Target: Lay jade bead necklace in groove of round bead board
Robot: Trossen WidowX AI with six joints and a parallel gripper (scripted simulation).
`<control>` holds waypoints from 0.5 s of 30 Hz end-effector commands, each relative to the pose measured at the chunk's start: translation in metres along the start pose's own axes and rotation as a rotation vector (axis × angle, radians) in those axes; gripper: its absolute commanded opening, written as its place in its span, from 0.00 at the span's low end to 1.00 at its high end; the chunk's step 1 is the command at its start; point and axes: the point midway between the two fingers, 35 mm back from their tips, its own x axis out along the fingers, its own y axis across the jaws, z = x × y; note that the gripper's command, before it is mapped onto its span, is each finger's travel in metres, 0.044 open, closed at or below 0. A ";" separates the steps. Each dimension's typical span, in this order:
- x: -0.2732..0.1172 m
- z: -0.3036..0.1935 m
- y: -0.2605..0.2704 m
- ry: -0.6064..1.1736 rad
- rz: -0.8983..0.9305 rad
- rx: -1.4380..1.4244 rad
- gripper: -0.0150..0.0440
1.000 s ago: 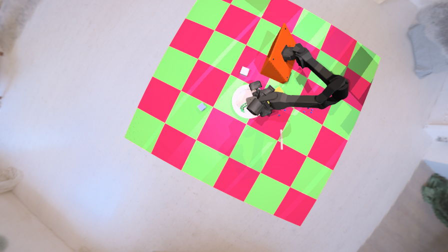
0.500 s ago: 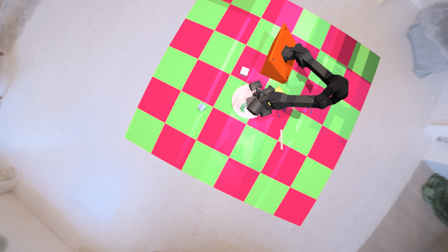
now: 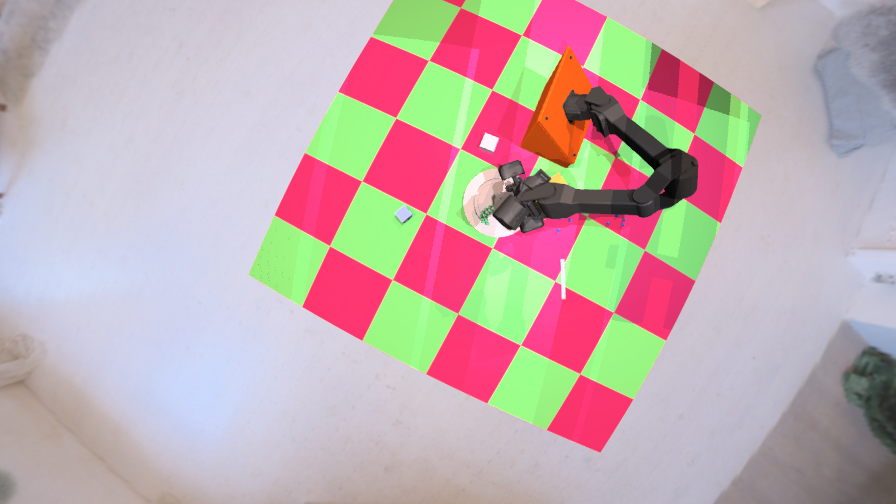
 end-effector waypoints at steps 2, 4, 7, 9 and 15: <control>-0.003 -0.002 -0.002 0.003 0.001 -0.001 0.25; -0.003 -0.004 -0.007 0.003 0.001 -0.001 0.25; -0.003 -0.008 -0.015 0.003 0.001 -0.001 0.25; -0.003 -0.011 -0.021 0.003 0.000 -0.001 0.25; -0.003 -0.016 -0.030 0.003 0.000 0.000 0.25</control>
